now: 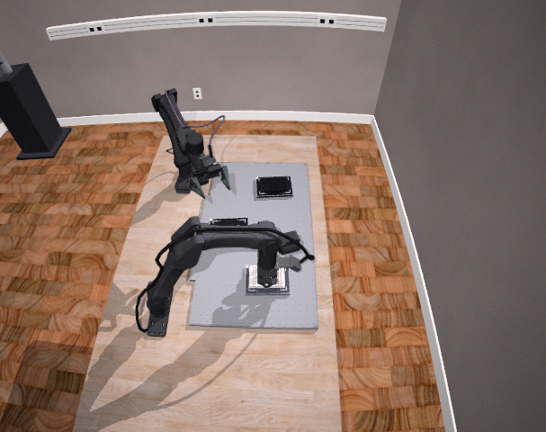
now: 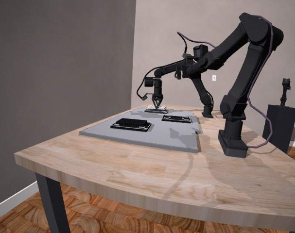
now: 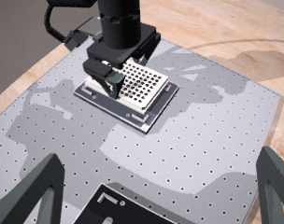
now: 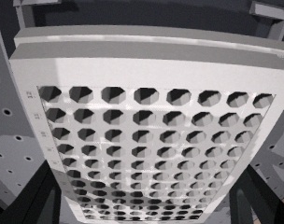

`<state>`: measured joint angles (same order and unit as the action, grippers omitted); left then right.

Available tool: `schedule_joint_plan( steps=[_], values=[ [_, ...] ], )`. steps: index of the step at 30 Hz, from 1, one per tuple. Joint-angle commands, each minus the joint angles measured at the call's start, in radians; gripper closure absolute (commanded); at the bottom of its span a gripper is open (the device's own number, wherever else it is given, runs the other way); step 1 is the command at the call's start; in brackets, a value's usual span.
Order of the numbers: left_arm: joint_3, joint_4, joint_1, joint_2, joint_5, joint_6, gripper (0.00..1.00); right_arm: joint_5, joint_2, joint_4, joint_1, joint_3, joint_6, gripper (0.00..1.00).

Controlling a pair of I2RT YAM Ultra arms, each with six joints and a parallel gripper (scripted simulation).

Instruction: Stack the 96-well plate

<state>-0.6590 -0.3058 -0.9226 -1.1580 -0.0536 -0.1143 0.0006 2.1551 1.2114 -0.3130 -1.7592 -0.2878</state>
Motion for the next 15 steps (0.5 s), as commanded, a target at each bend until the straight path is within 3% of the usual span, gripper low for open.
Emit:
schedule_joint_plan(
  steps=[1, 11, 15],
  values=[
    [-0.001, -0.016, 0.006, 0.025, -0.009, 0.01, 0.0, -0.003, -0.062, 0.059, 0.002, -0.063, -0.005, 0.2],
    [-0.018, 0.112, 0.002, 0.055, 0.014, 0.003, 0.0, -0.003, -0.058, 0.066, 0.002, -0.072, -0.005, 0.2],
    [-0.041, 0.313, -0.017, 0.145, 0.037, -0.015, 0.0, -0.003, -0.059, 0.066, 0.002, -0.072, -0.005, 0.2]
  ],
)
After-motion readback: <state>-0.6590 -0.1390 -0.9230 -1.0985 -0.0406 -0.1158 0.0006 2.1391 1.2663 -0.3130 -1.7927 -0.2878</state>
